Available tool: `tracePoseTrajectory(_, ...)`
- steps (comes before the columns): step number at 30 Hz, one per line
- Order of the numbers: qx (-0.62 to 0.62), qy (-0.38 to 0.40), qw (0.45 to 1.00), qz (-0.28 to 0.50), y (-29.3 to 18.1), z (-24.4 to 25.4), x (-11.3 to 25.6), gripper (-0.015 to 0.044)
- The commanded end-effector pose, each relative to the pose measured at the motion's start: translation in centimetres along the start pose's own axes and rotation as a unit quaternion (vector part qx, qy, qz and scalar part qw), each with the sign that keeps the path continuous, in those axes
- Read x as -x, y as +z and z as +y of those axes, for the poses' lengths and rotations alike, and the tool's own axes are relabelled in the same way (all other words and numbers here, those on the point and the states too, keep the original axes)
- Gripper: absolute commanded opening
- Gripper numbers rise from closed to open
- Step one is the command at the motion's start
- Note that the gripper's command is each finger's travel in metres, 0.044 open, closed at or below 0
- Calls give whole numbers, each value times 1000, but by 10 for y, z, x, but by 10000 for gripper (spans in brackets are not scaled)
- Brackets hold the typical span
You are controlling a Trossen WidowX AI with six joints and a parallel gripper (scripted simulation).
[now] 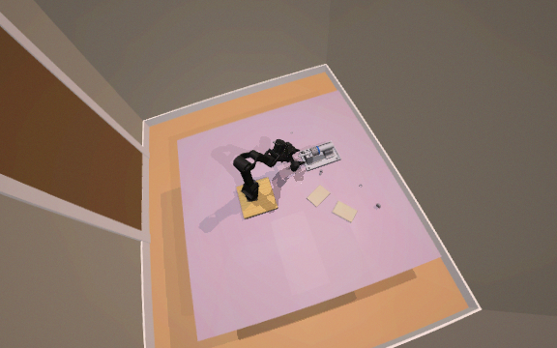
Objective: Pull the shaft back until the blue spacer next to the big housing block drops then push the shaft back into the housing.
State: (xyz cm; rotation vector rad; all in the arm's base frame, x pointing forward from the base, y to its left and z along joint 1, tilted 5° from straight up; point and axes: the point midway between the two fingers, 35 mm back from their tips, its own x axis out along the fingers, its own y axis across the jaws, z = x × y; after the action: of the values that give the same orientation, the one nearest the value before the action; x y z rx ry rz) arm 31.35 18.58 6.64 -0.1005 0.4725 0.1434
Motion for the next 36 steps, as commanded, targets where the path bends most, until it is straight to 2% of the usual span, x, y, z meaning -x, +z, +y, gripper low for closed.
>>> tracePoseTrajectory(1,2,2,1000,0,0,1,0,440)
tracePoseTrajectory(18,2,2,1000,-1,0,1,-18,440)
tracePoseTrajectory(36,2,2,1000,-1,0,2,-18,440)
